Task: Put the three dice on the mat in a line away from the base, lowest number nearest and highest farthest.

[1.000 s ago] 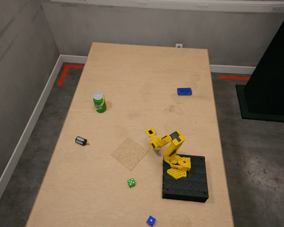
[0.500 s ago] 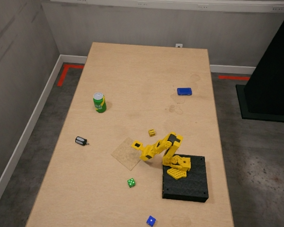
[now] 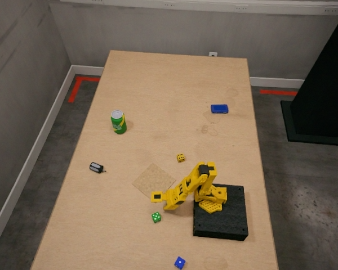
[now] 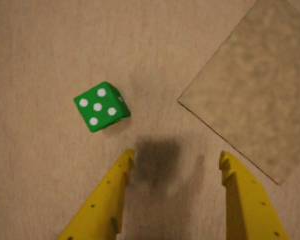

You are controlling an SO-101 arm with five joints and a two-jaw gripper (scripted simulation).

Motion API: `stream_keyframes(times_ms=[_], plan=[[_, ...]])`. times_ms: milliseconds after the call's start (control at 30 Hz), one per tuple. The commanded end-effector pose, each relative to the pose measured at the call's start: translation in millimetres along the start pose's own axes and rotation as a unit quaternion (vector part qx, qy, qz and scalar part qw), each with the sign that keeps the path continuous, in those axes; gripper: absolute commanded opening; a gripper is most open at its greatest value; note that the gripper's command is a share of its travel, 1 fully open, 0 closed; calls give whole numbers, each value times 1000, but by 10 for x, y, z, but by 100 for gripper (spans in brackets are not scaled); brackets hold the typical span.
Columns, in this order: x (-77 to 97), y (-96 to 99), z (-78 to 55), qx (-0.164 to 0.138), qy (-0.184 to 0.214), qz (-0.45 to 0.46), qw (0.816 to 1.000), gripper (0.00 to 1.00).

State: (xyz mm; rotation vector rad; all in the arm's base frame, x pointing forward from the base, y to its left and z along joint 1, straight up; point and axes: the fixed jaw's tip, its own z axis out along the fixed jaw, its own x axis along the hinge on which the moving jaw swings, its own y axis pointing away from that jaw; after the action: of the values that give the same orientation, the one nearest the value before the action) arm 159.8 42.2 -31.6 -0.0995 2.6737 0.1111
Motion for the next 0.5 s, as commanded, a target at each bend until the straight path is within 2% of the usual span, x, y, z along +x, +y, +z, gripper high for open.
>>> stream_keyframes(times_ms=[0,200,467], plan=[[-6,132,-11,-19,-4,-32,999,35],[35,269,-21,-38,-1,-70,997,35],[45,299,-24,-42,0,-79,996,35]])
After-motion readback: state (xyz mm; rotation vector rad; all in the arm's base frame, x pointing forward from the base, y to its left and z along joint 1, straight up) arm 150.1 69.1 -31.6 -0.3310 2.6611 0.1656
